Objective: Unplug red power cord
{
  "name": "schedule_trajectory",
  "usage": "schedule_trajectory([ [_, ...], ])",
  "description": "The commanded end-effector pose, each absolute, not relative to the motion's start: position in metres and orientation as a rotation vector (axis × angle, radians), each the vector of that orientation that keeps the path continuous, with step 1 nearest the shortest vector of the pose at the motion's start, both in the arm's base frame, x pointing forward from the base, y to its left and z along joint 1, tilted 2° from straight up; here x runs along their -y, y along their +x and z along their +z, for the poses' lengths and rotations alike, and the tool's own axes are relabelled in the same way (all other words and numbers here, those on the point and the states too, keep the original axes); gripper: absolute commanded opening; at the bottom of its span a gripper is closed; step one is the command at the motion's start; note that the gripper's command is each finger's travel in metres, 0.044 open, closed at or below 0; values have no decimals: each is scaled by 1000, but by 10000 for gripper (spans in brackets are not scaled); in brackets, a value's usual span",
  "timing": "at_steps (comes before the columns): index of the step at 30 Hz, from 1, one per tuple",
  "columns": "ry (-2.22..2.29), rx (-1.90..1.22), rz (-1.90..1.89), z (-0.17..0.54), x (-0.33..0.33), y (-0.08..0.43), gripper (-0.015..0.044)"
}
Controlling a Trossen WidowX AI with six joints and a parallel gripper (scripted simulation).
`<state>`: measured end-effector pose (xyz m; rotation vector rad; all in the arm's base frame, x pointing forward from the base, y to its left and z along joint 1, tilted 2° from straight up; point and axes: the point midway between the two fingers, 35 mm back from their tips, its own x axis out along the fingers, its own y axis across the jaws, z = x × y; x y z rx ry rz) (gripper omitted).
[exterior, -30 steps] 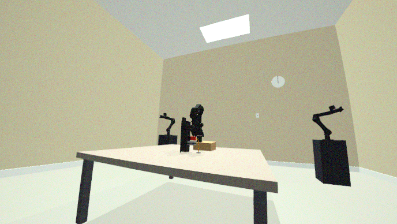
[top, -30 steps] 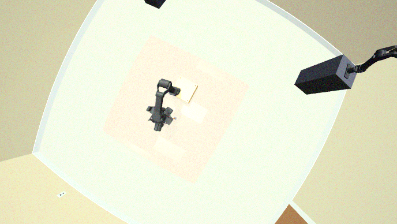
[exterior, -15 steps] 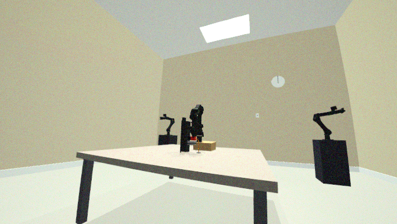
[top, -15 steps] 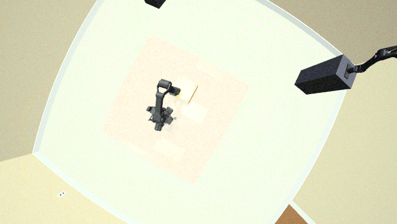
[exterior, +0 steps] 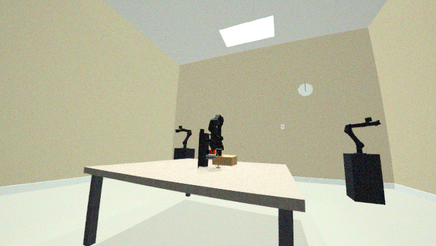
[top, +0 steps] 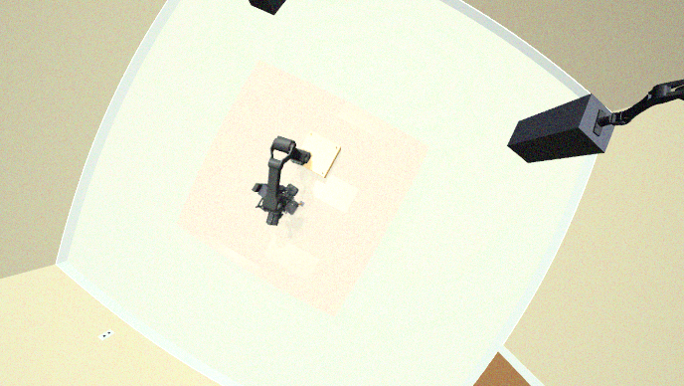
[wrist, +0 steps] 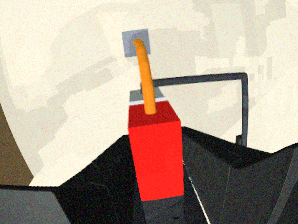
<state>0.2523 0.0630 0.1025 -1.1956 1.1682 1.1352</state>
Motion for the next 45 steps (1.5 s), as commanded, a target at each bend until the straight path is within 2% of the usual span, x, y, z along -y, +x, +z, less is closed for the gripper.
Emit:
schedule_trajectory([
  [1, -1198, -1165, 1130, 103, -65, 254, 0],
  [37, -1193, -1162, 1139, 109, -121, 254, 0],
  [45, -1194, -1163, 1140, 105, -110, 251, 210],
])
